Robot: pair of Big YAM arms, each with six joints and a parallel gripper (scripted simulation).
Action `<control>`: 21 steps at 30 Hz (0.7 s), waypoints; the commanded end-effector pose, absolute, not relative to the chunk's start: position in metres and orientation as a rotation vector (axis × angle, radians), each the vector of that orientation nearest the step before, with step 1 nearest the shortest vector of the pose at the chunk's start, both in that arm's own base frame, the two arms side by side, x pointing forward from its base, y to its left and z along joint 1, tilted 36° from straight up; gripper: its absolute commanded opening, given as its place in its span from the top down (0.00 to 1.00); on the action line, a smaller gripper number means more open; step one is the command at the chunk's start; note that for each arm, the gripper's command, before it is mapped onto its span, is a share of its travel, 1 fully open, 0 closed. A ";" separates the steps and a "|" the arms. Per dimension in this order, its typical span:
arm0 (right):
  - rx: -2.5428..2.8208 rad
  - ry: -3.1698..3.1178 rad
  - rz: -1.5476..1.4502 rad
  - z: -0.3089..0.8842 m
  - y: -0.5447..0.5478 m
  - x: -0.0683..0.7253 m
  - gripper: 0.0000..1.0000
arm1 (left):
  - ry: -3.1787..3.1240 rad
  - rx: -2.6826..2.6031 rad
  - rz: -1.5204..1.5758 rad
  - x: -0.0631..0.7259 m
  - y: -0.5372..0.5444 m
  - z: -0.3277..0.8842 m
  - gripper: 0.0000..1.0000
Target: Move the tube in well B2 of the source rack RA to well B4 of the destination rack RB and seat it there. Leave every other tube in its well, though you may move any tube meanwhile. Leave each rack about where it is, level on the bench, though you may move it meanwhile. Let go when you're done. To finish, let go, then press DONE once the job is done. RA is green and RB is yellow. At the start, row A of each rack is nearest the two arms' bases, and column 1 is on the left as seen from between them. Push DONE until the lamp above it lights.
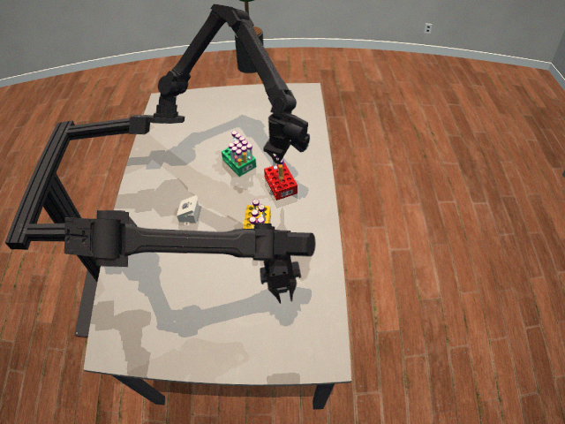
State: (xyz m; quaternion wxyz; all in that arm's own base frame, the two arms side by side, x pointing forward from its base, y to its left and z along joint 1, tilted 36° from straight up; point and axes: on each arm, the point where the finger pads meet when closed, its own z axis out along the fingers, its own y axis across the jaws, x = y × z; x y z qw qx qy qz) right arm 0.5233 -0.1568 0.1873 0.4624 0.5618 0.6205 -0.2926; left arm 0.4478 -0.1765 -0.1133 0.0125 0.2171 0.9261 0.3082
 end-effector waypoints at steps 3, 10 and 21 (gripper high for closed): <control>1.383 1.505 -0.695 0.199 -0.155 0.530 0.70 | 2.864 0.665 0.938 0.439 -0.190 -0.116 1.00; 1.383 1.505 -0.695 0.199 -0.155 0.530 0.70 | 2.865 0.656 0.936 0.433 -0.190 -0.118 1.00; 1.383 1.505 -0.695 0.199 -0.155 0.530 0.70 | 2.857 0.656 0.926 0.417 -0.196 -0.120 1.00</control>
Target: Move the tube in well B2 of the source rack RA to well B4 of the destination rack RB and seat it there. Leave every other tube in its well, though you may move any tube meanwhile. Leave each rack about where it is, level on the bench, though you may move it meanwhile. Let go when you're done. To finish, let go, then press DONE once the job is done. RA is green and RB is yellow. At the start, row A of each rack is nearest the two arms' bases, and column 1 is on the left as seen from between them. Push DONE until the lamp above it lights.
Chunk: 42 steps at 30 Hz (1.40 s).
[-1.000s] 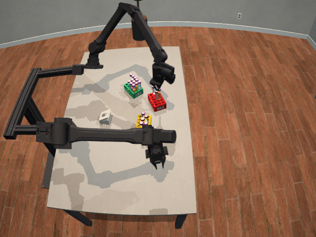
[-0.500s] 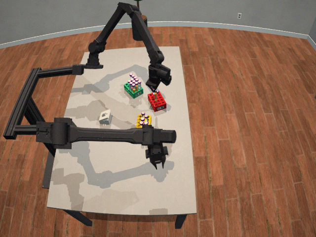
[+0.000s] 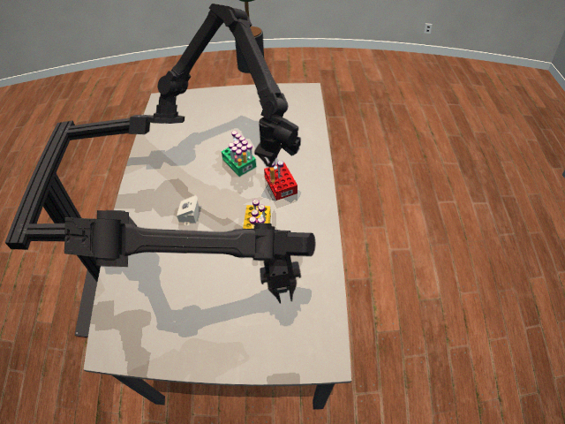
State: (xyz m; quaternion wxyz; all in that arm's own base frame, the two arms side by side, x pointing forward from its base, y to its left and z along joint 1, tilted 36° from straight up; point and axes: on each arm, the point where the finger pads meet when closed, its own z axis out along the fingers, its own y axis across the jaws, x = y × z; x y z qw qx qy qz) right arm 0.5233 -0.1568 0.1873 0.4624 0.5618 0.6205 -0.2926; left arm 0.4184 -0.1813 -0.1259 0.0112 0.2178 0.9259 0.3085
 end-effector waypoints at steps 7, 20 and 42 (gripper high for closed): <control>1.383 1.505 -0.695 0.199 -0.155 0.530 0.70 | 2.856 0.653 0.922 0.410 -0.198 -0.121 1.00; 1.383 1.505 -0.695 0.199 -0.155 0.530 0.70 | 2.874 0.617 0.931 0.389 -0.162 -0.112 1.00; 1.383 1.505 -0.695 0.199 -0.155 0.530 0.70 | 2.857 0.218 0.883 0.376 -0.148 -0.105 1.00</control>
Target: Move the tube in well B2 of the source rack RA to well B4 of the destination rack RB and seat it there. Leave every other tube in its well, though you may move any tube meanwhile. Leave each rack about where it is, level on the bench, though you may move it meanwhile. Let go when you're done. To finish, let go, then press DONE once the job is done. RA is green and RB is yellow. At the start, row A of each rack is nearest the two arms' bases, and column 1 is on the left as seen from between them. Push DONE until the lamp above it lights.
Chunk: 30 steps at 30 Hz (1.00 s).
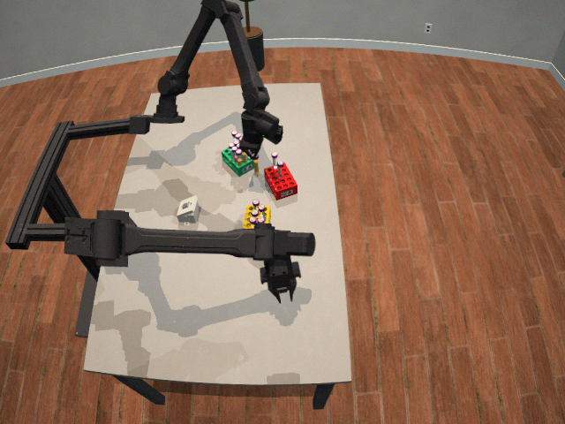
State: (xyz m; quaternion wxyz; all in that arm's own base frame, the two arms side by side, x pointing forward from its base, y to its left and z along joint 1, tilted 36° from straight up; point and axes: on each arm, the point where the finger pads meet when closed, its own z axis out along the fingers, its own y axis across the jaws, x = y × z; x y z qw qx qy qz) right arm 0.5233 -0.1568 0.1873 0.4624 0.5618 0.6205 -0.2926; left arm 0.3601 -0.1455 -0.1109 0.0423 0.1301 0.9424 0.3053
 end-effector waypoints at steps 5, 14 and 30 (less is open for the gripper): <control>1.383 1.505 -0.695 0.199 -0.155 0.530 0.70 | 2.860 0.222 0.890 0.356 -0.133 -0.099 1.00; 1.383 1.505 -0.695 0.199 -0.155 0.530 0.70 | 2.861 0.222 0.891 0.338 -0.119 -0.094 1.00; 1.383 1.505 -0.695 0.199 -0.155 0.530 0.70 | 2.864 0.255 0.897 0.300 -0.089 -0.082 1.00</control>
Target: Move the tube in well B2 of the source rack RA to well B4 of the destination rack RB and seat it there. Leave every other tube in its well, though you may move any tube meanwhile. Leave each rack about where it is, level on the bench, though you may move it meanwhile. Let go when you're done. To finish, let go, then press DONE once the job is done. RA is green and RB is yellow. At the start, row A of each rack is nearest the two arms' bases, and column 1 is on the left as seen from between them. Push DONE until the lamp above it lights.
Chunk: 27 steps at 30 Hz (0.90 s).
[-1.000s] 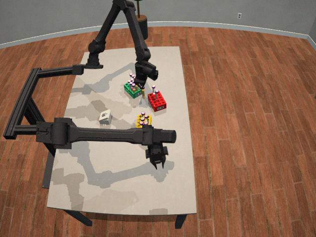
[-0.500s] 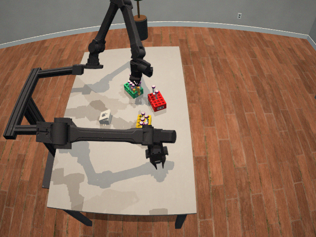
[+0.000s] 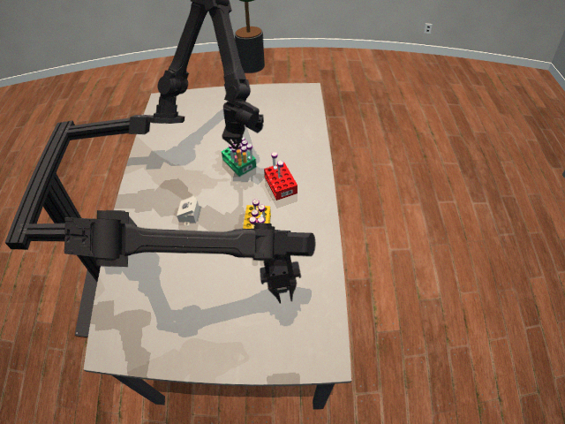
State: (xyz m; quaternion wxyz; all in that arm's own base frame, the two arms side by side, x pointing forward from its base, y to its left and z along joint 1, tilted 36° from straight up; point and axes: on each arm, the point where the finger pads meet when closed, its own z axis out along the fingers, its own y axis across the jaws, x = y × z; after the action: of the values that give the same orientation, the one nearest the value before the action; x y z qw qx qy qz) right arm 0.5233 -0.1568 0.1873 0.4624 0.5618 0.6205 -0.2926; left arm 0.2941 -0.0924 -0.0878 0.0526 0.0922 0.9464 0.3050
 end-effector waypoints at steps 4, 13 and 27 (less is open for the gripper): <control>1.383 1.505 -0.695 0.199 -0.155 0.530 0.70 | 2.865 0.256 0.898 0.292 -0.083 -0.079 1.00; 1.383 1.505 -0.695 0.199 -0.155 0.530 0.70 | 2.865 0.257 0.899 0.269 -0.065 -0.072 1.00; 1.383 1.505 -0.695 0.199 -0.155 0.530 0.70 | 2.865 0.258 0.901 0.239 -0.041 -0.062 1.00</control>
State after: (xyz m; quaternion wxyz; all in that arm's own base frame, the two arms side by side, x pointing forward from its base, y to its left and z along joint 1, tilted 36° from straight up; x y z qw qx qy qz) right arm 0.5233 -0.1568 0.1873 0.4624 0.5618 0.6205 -0.2926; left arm 0.2374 -0.0459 -0.0668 0.0544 0.0889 0.9468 0.3045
